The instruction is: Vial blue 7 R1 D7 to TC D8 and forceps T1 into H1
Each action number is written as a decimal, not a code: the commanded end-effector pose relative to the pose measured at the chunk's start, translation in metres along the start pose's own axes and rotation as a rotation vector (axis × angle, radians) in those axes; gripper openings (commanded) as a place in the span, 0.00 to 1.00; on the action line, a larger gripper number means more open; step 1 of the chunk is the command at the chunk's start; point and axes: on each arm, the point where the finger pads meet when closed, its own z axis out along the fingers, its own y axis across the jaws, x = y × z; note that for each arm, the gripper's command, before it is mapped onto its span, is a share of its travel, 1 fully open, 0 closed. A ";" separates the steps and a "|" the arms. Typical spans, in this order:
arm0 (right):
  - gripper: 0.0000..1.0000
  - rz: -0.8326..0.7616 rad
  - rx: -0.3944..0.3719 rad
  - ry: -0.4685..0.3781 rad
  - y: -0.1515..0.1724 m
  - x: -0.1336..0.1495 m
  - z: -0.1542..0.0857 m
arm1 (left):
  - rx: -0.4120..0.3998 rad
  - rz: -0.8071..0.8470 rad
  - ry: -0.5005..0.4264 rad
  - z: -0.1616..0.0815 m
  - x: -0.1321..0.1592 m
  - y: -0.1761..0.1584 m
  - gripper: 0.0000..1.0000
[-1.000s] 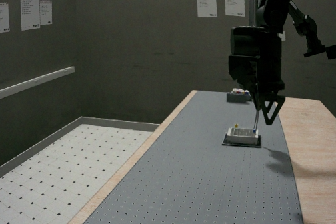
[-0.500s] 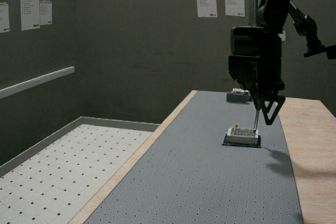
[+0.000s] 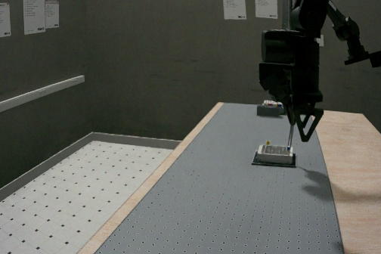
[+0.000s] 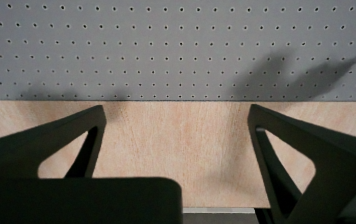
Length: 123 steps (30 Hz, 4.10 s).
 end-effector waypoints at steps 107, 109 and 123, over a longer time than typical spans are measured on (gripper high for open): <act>0.11 -0.002 0.000 0.005 0.005 -0.006 0.002 | -0.003 0.008 -0.016 -0.002 -0.008 0.001 1.00; 0.11 -0.002 0.000 0.005 0.005 -0.006 0.002 | -0.003 0.008 -0.016 -0.002 -0.008 0.001 1.00; 0.11 -0.002 0.000 0.005 0.005 -0.006 0.002 | -0.003 0.008 -0.016 -0.002 -0.008 0.001 1.00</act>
